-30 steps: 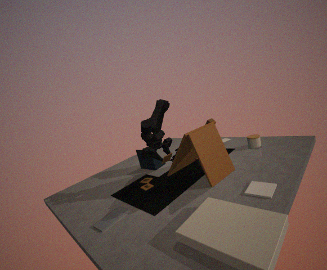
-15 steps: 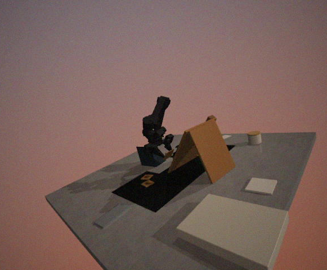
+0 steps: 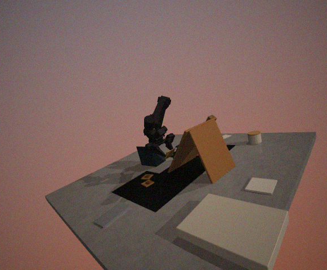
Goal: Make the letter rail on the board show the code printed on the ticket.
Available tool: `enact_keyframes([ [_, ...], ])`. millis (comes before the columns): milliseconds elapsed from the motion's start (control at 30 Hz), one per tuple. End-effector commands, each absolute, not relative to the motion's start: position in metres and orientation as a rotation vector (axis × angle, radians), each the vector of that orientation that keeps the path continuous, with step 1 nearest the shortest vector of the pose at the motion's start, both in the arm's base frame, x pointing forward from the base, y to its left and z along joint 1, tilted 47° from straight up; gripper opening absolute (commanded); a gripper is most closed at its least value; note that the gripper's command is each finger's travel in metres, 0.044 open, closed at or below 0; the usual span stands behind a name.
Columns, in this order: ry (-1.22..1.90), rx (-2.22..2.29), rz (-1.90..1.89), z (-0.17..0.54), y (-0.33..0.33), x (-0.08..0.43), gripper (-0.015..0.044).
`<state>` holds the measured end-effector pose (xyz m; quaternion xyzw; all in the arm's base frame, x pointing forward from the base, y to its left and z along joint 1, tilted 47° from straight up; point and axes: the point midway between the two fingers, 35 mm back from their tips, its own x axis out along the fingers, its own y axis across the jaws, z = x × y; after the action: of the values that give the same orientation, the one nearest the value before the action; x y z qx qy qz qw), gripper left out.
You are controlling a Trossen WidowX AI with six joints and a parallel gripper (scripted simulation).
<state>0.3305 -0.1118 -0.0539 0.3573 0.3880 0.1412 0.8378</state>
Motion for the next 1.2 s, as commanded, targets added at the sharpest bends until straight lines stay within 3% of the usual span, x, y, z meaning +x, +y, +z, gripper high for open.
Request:
enact_keyframes([
  [0,0.822,0.754,0.294,-0.052,-0.110,0.331,0.0000],
  [1167,0.823,0.755,0.295,-0.039,-0.098,0.332,0.0000],
])
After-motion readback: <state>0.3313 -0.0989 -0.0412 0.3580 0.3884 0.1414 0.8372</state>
